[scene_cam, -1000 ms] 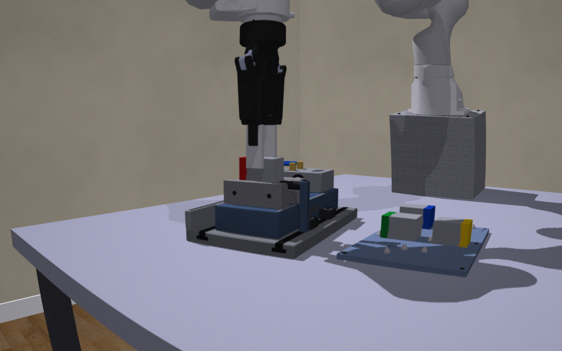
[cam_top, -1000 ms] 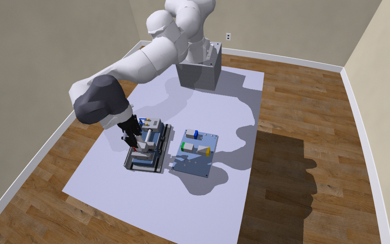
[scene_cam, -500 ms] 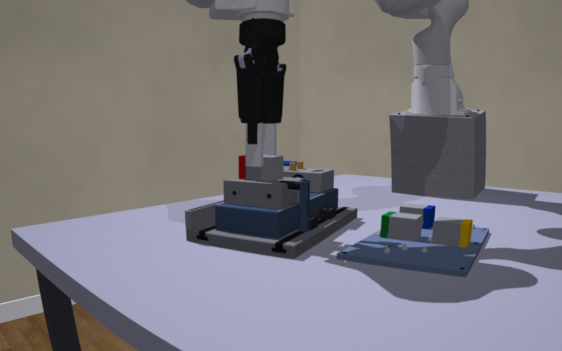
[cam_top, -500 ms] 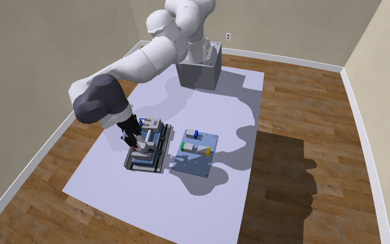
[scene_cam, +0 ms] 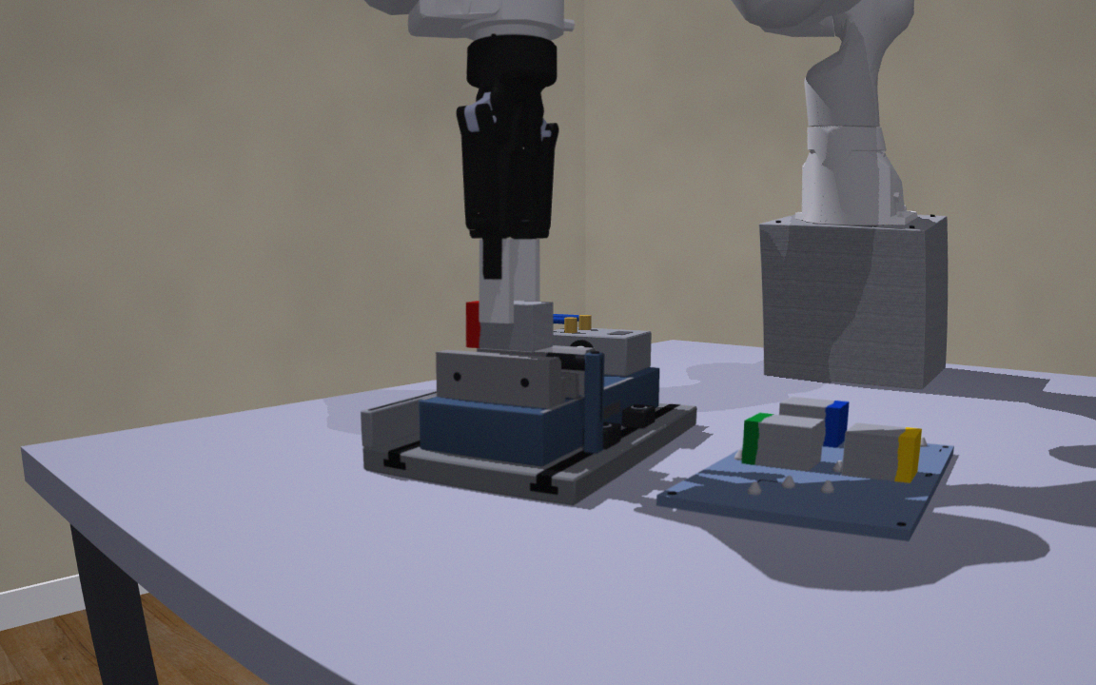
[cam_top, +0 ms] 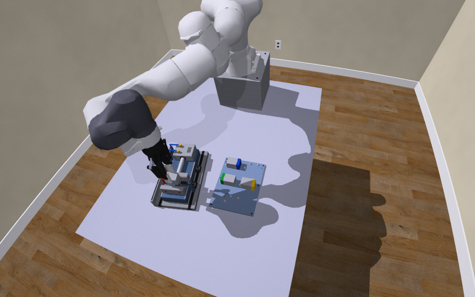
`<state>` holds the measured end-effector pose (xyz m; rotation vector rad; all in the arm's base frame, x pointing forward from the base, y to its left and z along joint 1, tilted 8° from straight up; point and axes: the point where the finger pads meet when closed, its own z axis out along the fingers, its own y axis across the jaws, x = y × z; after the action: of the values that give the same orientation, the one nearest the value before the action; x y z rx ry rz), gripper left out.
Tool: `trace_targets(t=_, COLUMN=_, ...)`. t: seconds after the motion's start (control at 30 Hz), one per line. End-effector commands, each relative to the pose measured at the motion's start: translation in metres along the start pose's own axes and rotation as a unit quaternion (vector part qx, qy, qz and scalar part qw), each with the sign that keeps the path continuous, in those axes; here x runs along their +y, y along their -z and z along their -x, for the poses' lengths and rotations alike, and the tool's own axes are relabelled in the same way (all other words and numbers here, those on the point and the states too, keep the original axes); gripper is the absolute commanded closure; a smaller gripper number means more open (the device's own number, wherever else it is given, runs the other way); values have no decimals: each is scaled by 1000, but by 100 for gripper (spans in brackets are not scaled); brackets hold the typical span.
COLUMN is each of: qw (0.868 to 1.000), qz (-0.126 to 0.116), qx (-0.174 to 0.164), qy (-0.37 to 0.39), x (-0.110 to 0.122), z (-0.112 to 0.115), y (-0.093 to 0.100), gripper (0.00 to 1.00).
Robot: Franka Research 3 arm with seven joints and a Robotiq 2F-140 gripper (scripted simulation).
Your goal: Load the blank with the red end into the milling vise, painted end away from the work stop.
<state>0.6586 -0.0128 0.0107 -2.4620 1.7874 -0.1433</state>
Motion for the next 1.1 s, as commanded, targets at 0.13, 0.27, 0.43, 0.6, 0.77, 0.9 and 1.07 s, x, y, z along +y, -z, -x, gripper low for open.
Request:
trace_targets(t=0.13, qw=1000, qz=0, qx=1, qy=2, x=0, z=0, y=4, gripper=100)
trace_targets(t=0.27, qw=1000, qz=0, qx=1, qy=2, x=0, z=0, y=4, gripper=100)
trace_targets(t=0.43, qw=1000, qz=0, qx=1, qy=1, x=0, z=0, y=5, gripper=100)
trace_targets(t=0.6, qw=1000, qz=0, qx=1, qy=2, x=0, z=-1, y=6, gripper=100)
trace_targets(t=0.77, qw=1000, qz=0, qx=1, qy=2, x=0, z=-1, y=6, gripper=100)
trace_targets(t=0.9, qw=1000, qz=0, qx=0, qy=0, x=0, z=0, y=2, gripper=100)
trace_targets(t=1.07, qw=1000, qz=0, qx=1, qy=2, x=0, z=0, y=1, gripper=100)
